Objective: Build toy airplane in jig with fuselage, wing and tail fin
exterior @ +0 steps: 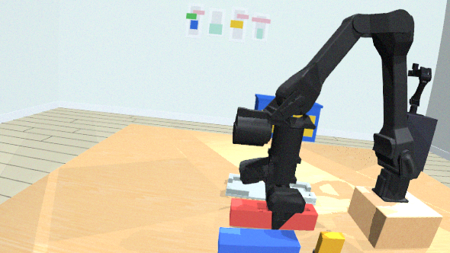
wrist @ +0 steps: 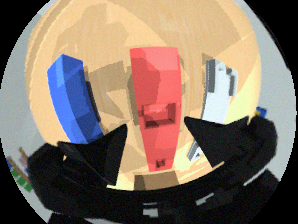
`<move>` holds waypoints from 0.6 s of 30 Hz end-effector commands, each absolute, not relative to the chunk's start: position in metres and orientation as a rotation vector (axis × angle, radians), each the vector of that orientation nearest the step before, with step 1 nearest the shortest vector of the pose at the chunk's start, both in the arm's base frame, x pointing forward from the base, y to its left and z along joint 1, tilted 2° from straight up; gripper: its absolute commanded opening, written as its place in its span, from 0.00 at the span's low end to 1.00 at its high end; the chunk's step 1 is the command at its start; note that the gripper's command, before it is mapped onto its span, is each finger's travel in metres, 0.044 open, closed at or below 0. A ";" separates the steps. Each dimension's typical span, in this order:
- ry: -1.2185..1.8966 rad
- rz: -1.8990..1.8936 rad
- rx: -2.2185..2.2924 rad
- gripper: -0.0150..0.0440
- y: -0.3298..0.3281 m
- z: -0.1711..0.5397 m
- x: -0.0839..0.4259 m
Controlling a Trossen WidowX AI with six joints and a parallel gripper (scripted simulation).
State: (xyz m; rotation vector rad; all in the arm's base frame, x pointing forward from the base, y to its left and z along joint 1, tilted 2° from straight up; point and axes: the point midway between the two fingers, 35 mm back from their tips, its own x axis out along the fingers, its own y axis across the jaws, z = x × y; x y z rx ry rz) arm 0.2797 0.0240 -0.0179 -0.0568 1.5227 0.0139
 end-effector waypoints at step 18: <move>1.534 0.013 -0.063 0.52 0.023 -0.025 0.277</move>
